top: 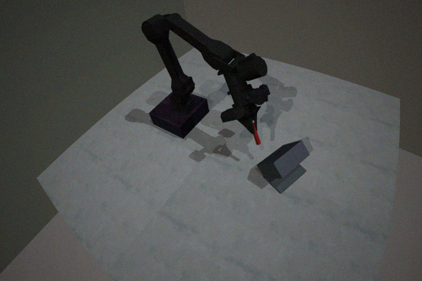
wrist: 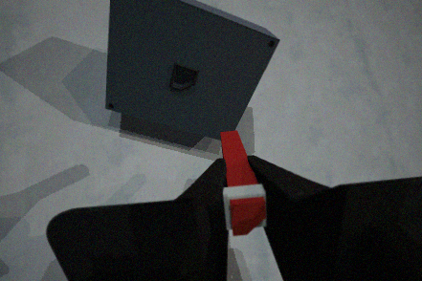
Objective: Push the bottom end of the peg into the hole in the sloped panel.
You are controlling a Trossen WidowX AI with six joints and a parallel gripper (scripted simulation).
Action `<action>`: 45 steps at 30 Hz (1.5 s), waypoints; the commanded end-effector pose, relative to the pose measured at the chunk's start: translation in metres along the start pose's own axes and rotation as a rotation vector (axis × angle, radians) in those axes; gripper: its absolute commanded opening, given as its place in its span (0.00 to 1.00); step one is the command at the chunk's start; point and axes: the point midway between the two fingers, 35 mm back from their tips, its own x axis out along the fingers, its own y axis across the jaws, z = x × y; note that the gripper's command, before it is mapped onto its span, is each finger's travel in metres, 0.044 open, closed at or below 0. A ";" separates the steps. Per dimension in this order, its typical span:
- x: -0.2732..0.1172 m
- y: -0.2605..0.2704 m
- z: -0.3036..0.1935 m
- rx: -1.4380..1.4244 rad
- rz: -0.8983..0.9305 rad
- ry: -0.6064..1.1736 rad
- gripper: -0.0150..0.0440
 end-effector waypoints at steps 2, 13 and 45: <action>-0.001 0.004 -0.002 0.035 -0.008 -0.018 0.25; -0.007 0.012 -0.002 0.123 -0.012 -0.081 0.25; -0.005 0.030 0.004 0.319 0.007 -0.213 0.25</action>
